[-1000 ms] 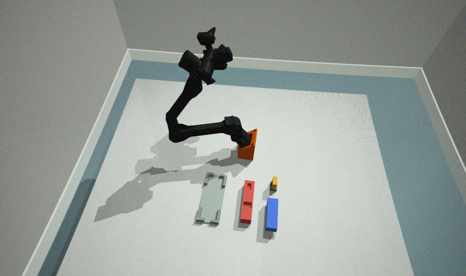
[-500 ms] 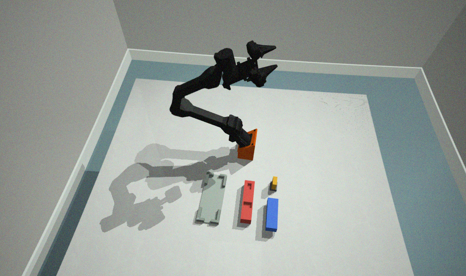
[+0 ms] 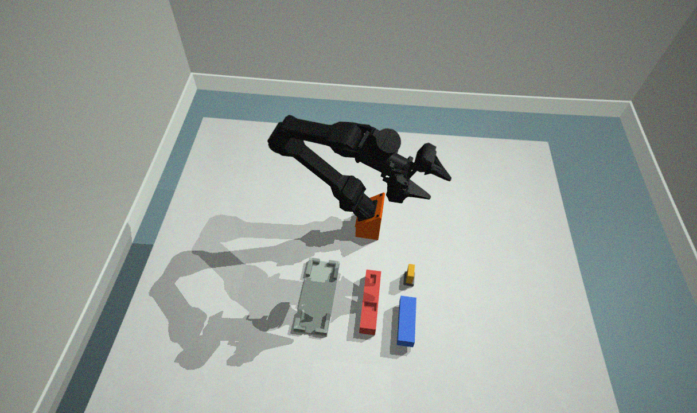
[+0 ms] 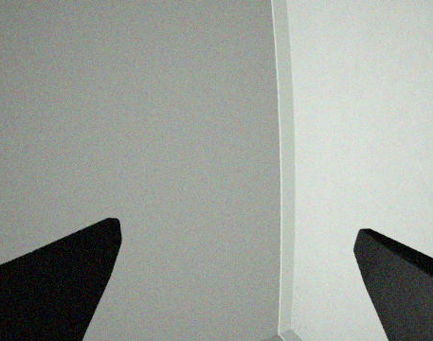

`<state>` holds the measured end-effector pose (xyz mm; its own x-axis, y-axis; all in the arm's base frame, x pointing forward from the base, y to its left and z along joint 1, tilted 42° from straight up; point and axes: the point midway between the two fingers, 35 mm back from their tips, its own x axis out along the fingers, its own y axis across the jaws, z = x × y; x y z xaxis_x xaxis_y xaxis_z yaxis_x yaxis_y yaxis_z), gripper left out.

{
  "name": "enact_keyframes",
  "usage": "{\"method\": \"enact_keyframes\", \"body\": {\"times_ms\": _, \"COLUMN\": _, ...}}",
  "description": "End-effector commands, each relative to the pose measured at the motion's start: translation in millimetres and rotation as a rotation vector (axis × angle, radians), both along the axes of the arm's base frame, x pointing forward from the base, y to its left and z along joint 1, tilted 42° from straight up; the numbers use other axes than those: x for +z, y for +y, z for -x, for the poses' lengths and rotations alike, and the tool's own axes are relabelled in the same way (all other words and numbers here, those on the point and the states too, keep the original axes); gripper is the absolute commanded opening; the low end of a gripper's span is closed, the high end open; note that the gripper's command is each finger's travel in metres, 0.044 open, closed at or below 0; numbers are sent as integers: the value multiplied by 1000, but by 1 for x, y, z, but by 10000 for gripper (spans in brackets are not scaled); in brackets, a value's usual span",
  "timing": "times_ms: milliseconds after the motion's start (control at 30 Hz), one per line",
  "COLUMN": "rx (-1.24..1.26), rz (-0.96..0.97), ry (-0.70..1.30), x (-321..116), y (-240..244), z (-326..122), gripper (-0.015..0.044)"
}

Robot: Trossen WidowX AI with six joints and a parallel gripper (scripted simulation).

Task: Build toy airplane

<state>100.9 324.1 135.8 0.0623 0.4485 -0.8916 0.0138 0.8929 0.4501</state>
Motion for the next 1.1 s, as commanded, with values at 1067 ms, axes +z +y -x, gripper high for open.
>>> {"method": "enact_keyframes", "body": {"times_ms": 1067, "rx": 94, "rz": 1192, "ry": 15, "x": -153, "y": -258, "z": -169, "gripper": 440}}
